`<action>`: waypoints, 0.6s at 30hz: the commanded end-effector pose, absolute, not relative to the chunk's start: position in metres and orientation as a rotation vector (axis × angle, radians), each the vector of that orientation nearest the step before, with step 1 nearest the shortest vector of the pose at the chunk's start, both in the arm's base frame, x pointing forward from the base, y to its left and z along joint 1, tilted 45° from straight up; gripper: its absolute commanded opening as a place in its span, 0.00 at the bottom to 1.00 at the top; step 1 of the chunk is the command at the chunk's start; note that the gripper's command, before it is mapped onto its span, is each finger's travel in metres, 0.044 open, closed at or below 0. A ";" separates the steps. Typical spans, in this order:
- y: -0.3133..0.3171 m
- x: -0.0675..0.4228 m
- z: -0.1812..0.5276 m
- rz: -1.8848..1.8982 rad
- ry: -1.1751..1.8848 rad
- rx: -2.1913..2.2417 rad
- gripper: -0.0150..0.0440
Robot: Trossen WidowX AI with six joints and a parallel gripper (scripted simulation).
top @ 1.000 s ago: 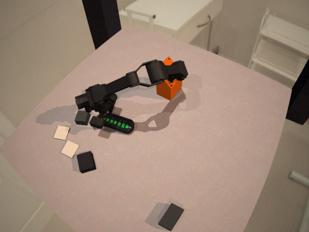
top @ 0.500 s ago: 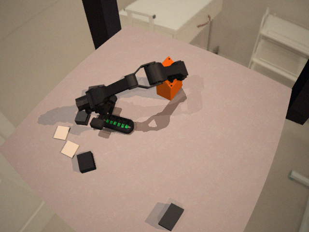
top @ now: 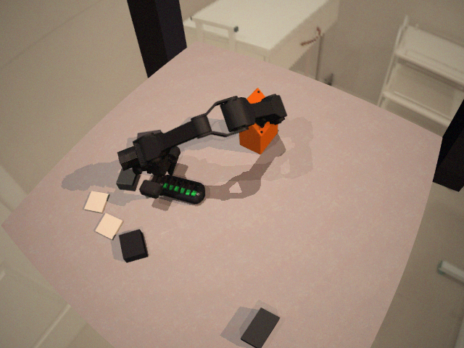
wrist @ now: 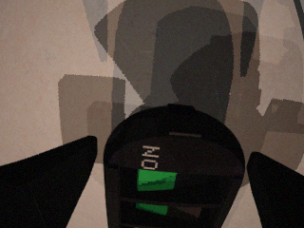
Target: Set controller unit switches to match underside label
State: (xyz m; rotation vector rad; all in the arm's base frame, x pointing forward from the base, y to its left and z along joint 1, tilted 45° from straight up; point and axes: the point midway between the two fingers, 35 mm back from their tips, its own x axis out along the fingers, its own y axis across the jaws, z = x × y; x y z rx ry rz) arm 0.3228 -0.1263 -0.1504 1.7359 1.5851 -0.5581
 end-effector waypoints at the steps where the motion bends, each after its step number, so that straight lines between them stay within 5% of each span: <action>1: -0.126 0.323 -0.151 -0.558 1.585 1.736 1.00; 18: -0.109 0.307 -0.083 -0.559 1.588 1.737 1.00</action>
